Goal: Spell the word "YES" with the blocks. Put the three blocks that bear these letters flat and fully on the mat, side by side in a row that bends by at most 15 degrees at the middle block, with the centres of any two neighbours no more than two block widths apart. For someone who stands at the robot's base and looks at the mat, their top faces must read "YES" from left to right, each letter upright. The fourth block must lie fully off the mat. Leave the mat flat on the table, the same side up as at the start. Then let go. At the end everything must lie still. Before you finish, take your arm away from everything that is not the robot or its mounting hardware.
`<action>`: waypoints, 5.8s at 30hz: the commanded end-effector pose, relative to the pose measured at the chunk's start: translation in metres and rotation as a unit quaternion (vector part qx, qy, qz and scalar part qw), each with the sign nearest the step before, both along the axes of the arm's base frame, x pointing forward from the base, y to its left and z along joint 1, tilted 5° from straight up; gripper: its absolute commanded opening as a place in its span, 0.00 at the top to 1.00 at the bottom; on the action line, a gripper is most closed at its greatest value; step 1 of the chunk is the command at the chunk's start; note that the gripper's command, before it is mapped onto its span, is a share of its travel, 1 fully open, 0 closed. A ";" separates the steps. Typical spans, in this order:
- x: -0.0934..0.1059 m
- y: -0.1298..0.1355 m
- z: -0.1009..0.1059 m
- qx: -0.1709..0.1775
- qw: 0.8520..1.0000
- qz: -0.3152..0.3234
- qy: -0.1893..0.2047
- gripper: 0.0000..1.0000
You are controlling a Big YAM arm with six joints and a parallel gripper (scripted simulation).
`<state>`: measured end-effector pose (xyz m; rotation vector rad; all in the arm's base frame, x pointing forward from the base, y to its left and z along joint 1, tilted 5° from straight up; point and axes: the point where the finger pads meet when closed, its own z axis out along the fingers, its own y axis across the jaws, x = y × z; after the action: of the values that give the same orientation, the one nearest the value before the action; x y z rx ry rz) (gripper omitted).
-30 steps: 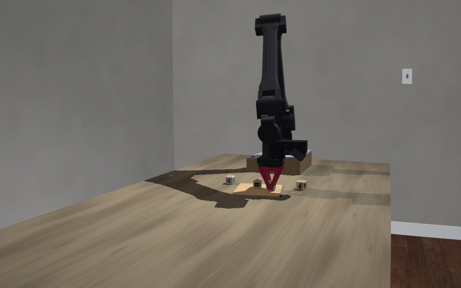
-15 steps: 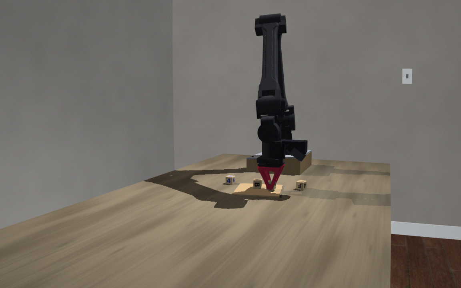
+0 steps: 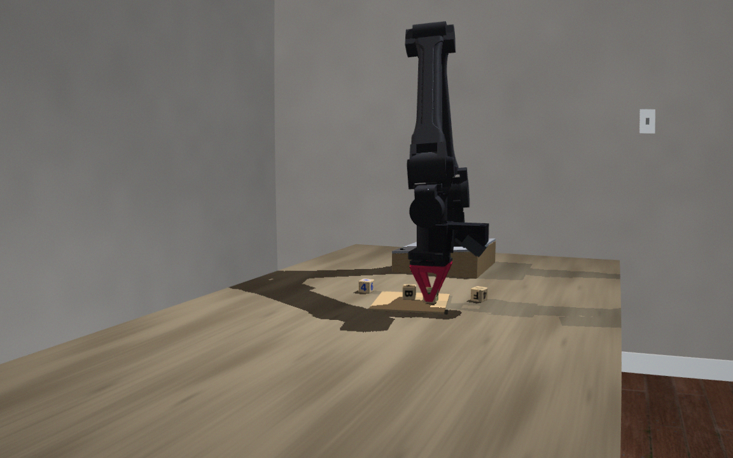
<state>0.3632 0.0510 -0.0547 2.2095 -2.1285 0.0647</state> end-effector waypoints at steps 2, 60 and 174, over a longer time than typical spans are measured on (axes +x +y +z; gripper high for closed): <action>0.020 0.001 0.006 0.003 1.000 0.002 -0.014 0.79; 0.019 0.000 0.003 0.003 1.000 0.002 -0.017 0.39; 0.023 0.013 0.102 0.004 1.000 -0.001 -0.019 0.00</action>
<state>0.3656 0.0569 0.0329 2.2116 -2.1269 0.0660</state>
